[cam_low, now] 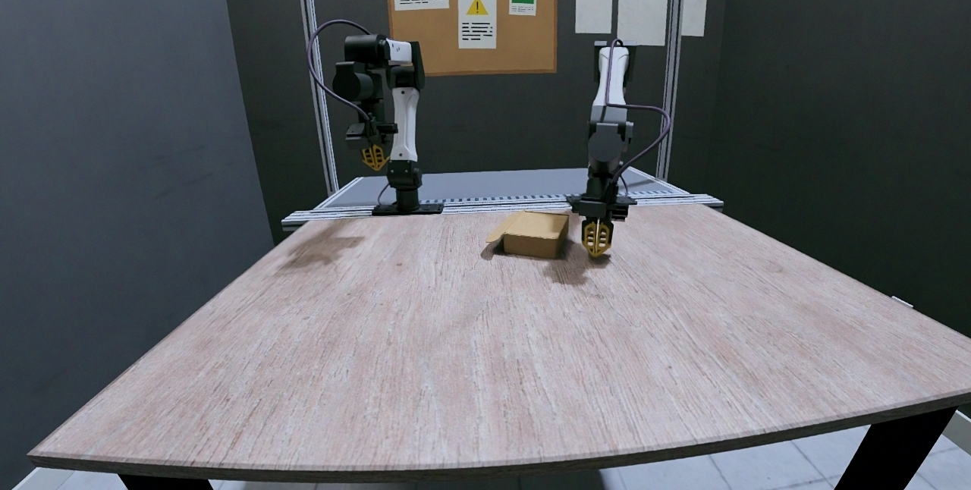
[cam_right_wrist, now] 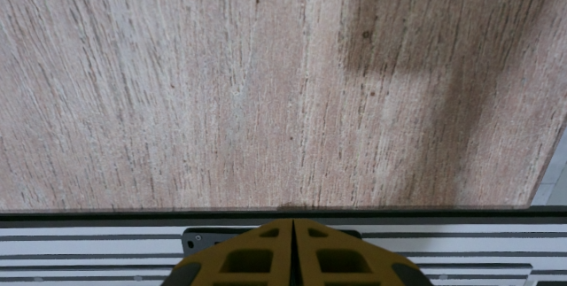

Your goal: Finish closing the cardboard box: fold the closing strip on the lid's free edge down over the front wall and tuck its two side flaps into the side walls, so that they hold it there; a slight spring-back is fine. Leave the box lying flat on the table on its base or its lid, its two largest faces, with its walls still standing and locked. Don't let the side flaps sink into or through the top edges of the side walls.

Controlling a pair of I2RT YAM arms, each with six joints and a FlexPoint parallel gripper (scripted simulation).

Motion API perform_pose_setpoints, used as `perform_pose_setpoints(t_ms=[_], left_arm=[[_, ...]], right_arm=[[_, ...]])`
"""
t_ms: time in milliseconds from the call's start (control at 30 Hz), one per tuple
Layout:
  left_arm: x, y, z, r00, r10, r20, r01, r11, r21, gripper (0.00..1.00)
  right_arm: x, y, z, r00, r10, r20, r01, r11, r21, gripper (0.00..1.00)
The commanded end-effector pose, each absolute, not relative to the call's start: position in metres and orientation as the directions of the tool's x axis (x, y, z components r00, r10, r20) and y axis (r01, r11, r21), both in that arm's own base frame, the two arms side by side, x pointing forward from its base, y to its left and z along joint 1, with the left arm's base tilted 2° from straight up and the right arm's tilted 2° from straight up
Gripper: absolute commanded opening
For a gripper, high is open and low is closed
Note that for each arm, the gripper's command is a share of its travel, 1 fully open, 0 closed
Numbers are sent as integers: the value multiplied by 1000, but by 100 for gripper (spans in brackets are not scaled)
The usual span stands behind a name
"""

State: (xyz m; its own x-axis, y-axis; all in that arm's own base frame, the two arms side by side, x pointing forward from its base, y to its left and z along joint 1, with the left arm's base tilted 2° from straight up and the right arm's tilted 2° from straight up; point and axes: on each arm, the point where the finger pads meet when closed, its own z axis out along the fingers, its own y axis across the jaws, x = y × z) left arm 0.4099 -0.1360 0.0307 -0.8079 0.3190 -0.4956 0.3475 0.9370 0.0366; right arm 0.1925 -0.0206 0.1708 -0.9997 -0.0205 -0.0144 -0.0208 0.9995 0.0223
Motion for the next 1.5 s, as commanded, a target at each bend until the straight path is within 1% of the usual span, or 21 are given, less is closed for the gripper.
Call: perform_pose_setpoints(t_ms=[0,1467], left_arm=[[408,-143,21,-811,323,-489,350,936,37,0],[403,-168,25,-806,321,-497,350,936,37,0]], right_arm=[[192,-21,173,-999,-25,-22,-25,999,23,0],[192,-21,173,-999,-25,-22,-25,999,23,0]])
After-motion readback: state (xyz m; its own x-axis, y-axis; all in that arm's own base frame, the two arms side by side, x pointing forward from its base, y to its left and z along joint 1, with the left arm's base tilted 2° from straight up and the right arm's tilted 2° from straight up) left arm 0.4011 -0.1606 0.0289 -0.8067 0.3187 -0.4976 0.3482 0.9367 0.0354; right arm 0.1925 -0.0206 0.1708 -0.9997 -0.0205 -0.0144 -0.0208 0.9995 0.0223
